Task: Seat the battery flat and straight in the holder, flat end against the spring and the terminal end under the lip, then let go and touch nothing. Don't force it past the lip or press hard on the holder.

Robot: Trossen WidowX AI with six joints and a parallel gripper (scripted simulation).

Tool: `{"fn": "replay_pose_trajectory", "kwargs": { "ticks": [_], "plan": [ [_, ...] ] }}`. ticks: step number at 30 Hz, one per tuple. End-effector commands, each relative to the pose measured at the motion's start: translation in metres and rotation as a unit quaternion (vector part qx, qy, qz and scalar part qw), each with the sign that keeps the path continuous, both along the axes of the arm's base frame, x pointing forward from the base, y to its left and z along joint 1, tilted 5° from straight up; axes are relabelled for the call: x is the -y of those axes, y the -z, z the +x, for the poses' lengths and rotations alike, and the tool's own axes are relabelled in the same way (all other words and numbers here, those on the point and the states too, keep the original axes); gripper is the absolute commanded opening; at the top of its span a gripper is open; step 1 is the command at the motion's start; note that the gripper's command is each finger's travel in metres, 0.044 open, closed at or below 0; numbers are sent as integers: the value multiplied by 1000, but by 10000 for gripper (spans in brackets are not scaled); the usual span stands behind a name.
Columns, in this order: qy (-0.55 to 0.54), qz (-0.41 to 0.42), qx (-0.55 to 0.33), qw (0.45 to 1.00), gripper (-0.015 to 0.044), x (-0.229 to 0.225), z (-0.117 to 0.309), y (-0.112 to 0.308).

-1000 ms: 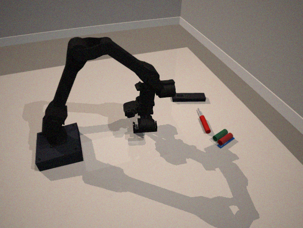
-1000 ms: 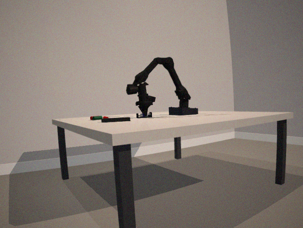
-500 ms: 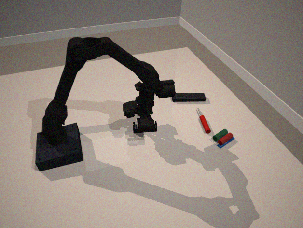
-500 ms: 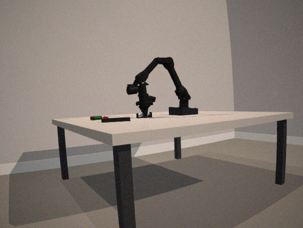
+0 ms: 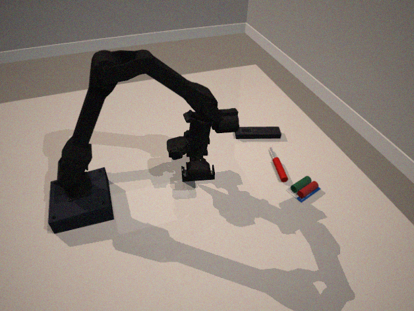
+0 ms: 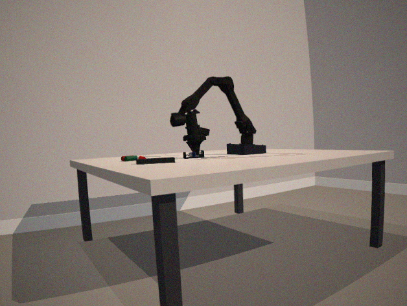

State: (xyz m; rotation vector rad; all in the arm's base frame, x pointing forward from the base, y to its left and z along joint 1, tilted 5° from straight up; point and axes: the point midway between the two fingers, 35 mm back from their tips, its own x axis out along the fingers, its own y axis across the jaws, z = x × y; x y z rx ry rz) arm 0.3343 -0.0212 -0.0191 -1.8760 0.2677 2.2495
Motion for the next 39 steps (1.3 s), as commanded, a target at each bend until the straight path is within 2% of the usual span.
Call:
{"fn": "replay_pose_trajectory", "kwargs": {
  "ticks": [1,15,17,23,25,39],
  "plan": [
    [0,-1,10,1000,178,1,5,-10],
    [0,-1,10,1000,178,1,5,-10],
    [0,-1,7,1000,231,1,4,-14],
    [0,-1,10,1000,388,3,7,-76],
    [0,-1,10,1000,440,3,7,-83],
    [0,-1,10,1000,440,3,4,-83]
  ]
}}
